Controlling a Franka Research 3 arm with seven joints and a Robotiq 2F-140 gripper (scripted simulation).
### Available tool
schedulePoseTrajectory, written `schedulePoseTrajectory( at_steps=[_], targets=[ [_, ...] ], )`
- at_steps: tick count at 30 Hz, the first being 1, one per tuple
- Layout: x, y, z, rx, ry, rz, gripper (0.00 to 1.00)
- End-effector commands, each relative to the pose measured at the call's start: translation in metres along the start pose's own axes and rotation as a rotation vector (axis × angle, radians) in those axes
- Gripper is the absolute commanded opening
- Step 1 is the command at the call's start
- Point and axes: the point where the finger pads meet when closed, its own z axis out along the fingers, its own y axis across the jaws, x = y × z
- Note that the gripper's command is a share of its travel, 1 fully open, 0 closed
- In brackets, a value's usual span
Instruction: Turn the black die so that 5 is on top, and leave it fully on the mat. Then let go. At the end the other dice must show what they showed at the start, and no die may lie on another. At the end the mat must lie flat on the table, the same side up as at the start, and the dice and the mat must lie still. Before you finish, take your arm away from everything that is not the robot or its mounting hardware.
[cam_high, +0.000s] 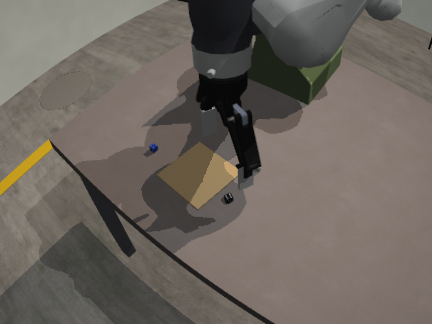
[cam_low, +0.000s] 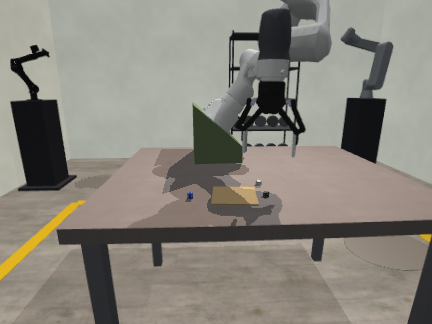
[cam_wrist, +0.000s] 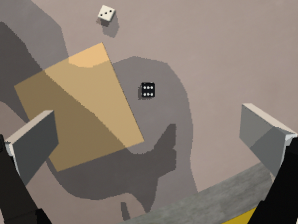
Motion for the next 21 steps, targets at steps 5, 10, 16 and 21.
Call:
schedulePoseTrajectory(
  at_steps=[5,10,16,21],
  targets=[
    [-0.003,0.001,0.024,-0.002,0.002,0.022,1.00],
    [-0.005,0.001,0.040,-0.001,0.003,0.031,1.00],
    [-0.005,0.001,0.040,-0.001,0.003,0.031,0.19],
    [-0.005,0.001,0.040,-0.001,0.003,0.031,0.19]
  ],
)
